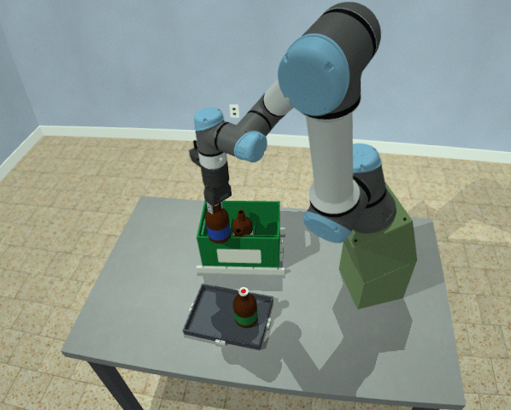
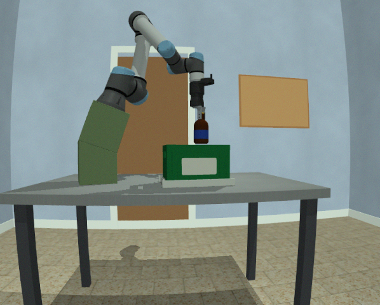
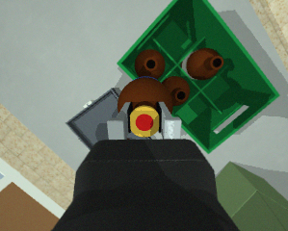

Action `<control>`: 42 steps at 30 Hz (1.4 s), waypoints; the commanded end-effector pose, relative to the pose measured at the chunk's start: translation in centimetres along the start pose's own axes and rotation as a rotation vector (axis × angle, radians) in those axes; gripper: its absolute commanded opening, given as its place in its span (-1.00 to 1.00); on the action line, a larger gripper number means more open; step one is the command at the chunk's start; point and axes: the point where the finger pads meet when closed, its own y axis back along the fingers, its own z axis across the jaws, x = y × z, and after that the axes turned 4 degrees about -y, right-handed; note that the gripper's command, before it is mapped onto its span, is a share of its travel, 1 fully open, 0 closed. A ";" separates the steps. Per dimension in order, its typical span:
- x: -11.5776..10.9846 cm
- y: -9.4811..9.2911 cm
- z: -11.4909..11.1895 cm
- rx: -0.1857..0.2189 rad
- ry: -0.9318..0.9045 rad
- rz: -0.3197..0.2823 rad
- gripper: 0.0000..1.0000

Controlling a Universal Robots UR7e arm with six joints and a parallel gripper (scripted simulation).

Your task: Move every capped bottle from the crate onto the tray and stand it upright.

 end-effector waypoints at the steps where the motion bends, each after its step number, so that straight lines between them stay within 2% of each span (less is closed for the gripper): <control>1: -0.8 0.0 -0.7 -0.002 -0.003 0.002 -1.00; 3: -0.4 0.0 -0.5 0.000 0.000 0.001 -1.00; 17: -2.4 0.0 -2.4 -0.002 -0.003 0.002 -1.00; 20: -2.0 0.0 -2.2 0.000 0.000 0.000 -1.00; 42: -4.4 -0.1 -4.7 -0.001 -0.001 -0.002 -1.00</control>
